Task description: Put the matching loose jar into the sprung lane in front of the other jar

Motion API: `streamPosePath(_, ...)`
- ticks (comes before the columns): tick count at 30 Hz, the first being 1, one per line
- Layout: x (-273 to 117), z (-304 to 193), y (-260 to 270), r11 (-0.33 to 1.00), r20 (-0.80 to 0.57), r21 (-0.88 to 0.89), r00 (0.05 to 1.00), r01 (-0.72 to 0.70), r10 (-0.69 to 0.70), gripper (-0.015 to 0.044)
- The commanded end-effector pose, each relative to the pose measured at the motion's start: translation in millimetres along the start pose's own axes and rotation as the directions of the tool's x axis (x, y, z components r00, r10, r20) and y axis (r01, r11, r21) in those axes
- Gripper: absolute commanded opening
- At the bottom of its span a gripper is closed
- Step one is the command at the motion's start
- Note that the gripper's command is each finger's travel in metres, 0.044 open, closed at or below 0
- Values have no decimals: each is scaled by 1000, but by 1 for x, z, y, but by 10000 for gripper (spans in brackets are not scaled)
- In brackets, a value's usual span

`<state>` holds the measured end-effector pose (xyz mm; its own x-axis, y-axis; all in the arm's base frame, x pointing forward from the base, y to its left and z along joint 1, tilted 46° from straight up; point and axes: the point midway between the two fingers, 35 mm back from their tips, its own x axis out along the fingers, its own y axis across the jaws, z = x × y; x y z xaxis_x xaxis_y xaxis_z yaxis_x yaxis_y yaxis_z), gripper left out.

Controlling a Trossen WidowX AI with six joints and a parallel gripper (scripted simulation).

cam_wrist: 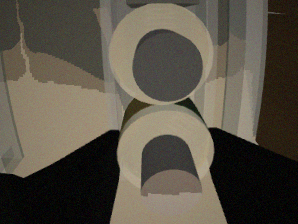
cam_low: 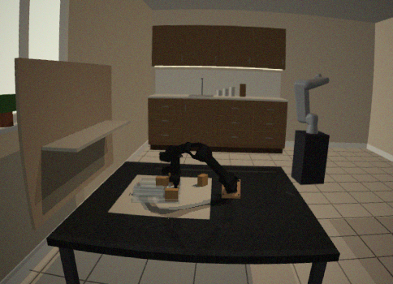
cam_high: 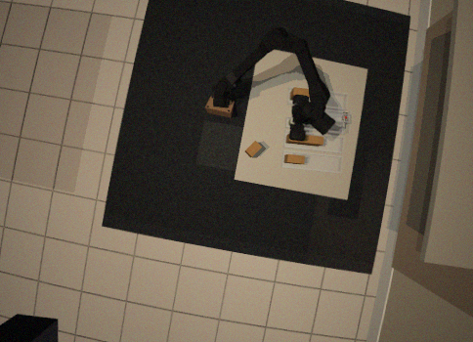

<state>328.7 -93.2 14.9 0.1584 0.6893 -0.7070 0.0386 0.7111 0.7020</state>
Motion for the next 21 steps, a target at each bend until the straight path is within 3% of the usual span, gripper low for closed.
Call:
streamPosePath(1, 1, 4, 2, 1000, 17, -8, 1000, -10, 10, 0)
streamPosePath(21, 7, 2, 2, 1000, 17, -8, 1000, -11, 11, 0)
